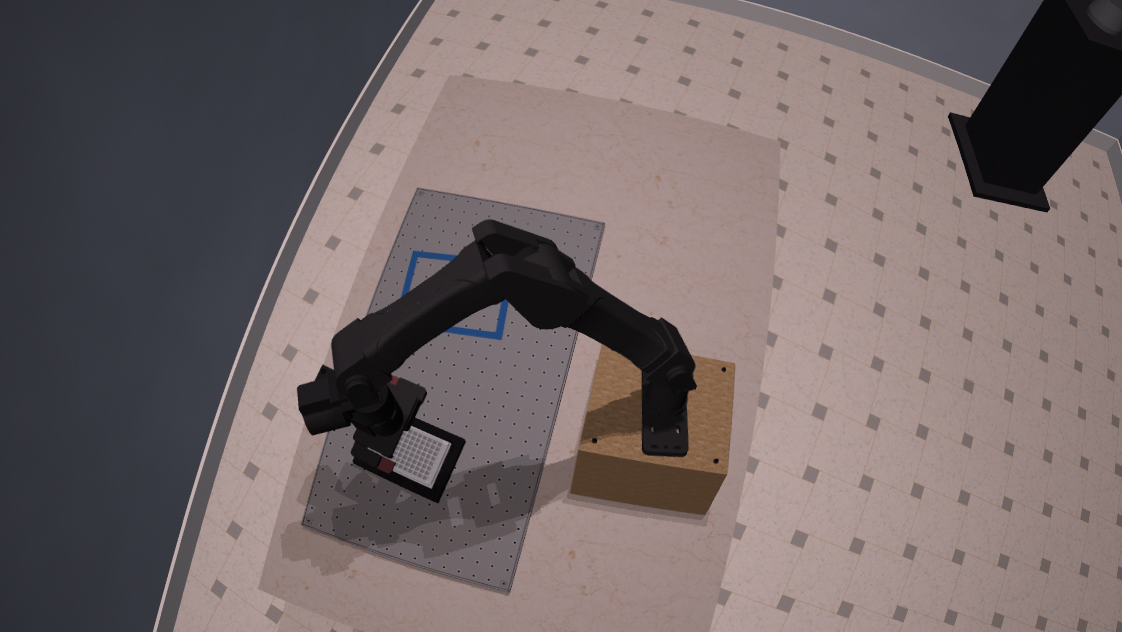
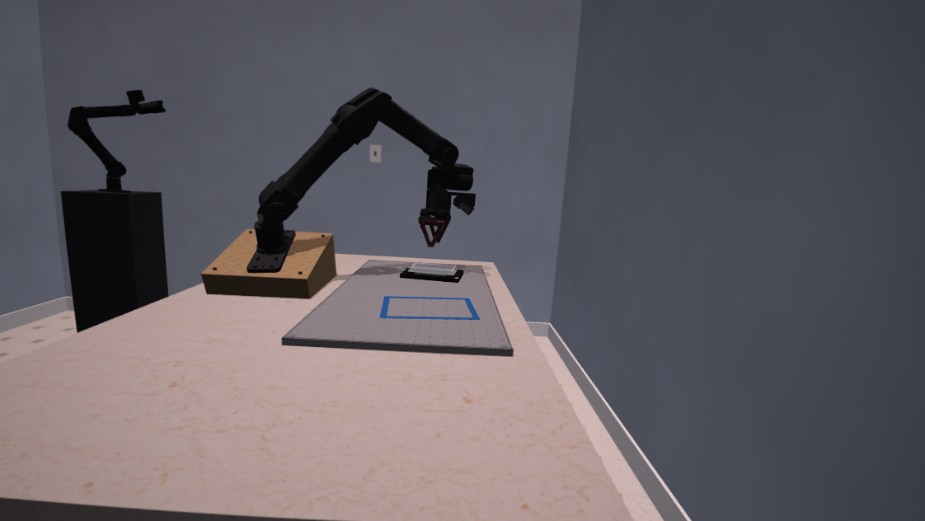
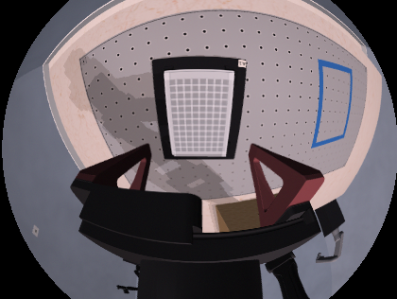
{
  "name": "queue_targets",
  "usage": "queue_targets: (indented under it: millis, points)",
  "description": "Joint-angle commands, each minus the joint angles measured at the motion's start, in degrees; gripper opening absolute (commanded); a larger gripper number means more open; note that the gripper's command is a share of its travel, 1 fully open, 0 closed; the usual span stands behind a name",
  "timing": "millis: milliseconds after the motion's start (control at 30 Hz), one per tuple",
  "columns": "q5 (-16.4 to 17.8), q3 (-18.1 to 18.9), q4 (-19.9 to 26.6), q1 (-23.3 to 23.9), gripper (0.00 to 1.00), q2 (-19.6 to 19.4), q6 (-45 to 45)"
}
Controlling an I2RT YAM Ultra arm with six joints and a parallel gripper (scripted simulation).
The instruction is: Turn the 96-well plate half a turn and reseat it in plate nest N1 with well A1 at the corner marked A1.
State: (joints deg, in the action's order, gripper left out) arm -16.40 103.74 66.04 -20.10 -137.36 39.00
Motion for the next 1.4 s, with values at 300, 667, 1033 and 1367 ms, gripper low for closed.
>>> queue_targets:
  millis: [300, 667, 1033, 1367]
  points:
    - [-0.52, 0.97, -0.42, -0.95, 1.00, 1.87, 0.48]
    - [-0.59, -1.52, -1.97, -0.07, 1.00, 0.52, -0.25]
    - [-0.68, -4.01, -5.24, 0.42, 1.00, 0.30, -1.02]
    - [-0.77, -6.09, -8.50, 1.23, 1.00, -1.91, -1.67]
